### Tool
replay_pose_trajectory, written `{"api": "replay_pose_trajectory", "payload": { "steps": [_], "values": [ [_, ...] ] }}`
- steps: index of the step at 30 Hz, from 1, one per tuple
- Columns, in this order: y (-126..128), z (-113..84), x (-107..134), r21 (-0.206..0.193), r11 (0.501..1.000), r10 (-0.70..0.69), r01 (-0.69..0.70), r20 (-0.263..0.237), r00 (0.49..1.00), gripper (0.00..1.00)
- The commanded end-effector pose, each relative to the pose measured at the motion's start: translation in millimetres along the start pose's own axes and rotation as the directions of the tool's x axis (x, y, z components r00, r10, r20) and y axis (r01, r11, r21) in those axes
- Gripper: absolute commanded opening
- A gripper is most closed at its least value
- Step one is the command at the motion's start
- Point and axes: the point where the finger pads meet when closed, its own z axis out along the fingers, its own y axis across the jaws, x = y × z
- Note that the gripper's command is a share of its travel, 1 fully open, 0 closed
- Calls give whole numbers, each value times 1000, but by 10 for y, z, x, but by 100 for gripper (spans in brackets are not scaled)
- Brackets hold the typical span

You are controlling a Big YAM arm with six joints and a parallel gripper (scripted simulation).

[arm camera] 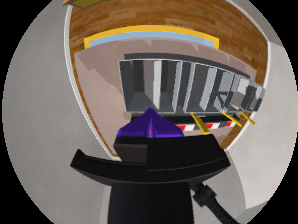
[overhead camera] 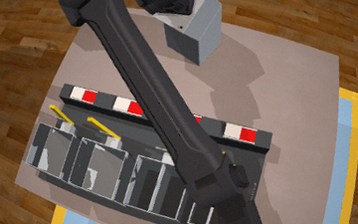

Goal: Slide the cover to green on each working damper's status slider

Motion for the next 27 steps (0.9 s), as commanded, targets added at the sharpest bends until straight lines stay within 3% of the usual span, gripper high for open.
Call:
{"api": "replay_pose_trajectory", "payload": {
  "steps": [1,13,18,25,27],
  "values": [
    [-11,121,29,18,1000,7,-7,-17,1000,0],
    [-10,121,29,18,1000,-8,8,-18,1000,0],
    [-7,118,30,16,993,-119,120,-19,993,0],
    [0,113,32,11,942,-335,335,-22,942,0],
    [0,113,32,11,942,-335,335,-22,942,0]
  ]
}}
